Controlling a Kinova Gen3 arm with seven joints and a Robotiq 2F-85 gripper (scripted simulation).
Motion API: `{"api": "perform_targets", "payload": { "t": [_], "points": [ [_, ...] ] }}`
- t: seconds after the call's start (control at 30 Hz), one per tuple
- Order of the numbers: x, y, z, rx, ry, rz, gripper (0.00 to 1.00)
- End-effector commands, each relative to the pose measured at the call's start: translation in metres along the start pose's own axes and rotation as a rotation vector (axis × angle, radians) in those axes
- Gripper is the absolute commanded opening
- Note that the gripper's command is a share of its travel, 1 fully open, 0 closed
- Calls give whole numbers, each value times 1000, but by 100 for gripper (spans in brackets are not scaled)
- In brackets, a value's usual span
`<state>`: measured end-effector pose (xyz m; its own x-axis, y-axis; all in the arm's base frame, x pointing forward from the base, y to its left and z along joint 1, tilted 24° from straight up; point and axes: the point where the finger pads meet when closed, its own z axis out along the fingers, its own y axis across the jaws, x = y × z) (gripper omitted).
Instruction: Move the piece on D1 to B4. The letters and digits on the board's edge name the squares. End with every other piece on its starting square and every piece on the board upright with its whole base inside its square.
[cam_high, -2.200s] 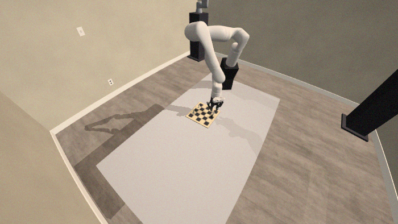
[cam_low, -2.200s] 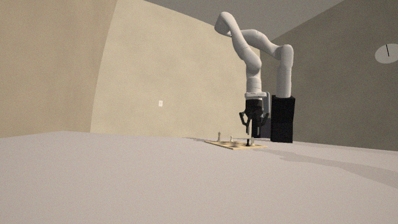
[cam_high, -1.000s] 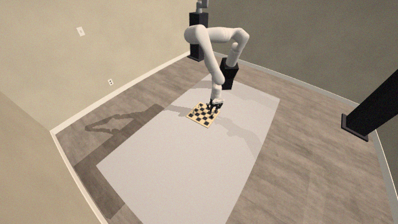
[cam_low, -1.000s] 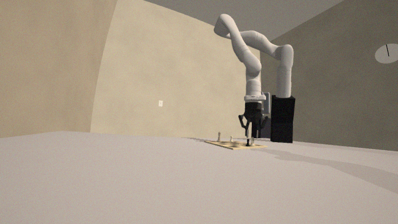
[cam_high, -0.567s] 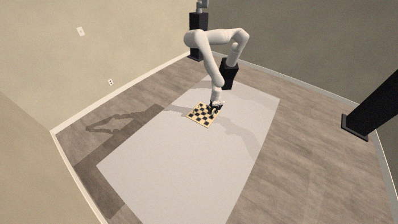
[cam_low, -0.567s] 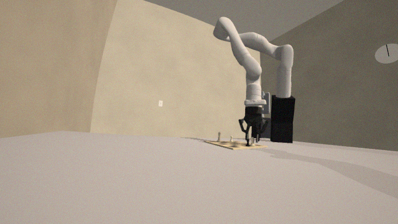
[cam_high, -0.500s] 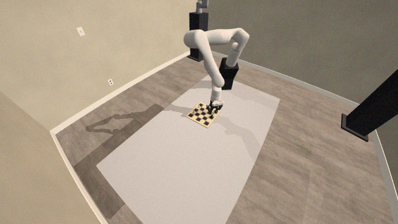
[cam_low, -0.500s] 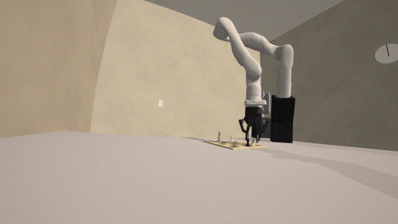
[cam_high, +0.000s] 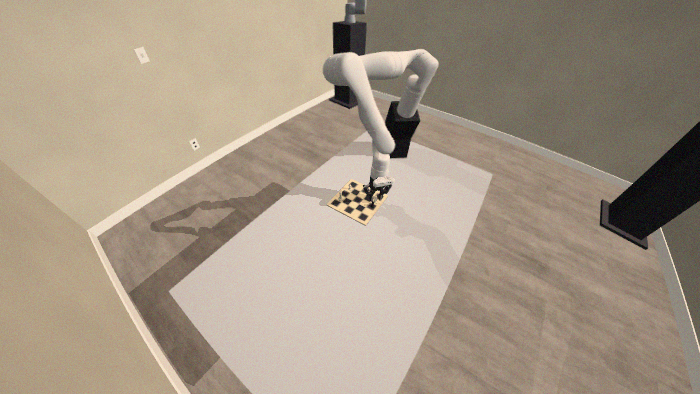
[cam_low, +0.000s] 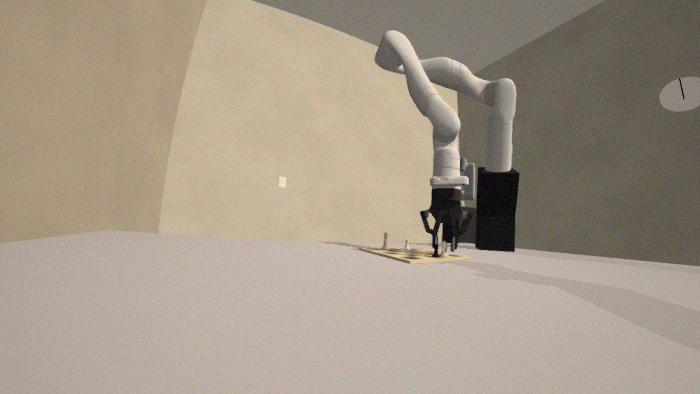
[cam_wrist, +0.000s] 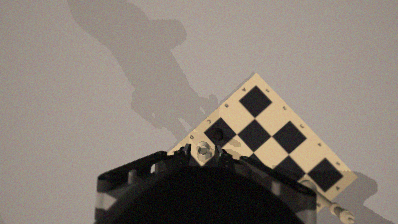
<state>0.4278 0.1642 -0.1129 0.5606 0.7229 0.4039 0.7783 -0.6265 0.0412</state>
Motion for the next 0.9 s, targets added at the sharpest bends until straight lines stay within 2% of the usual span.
{"api": "perform_targets", "payload": {
  "t": [0.0,0.63,0.67,0.87],
  "points": [
    [0,0,0,-1,1,0,39],
    [0,0,0,-1,1,0,39],
    [0,0,0,-1,1,0,0],
    [0,0,0,-1,1,0,0]
  ]
}}
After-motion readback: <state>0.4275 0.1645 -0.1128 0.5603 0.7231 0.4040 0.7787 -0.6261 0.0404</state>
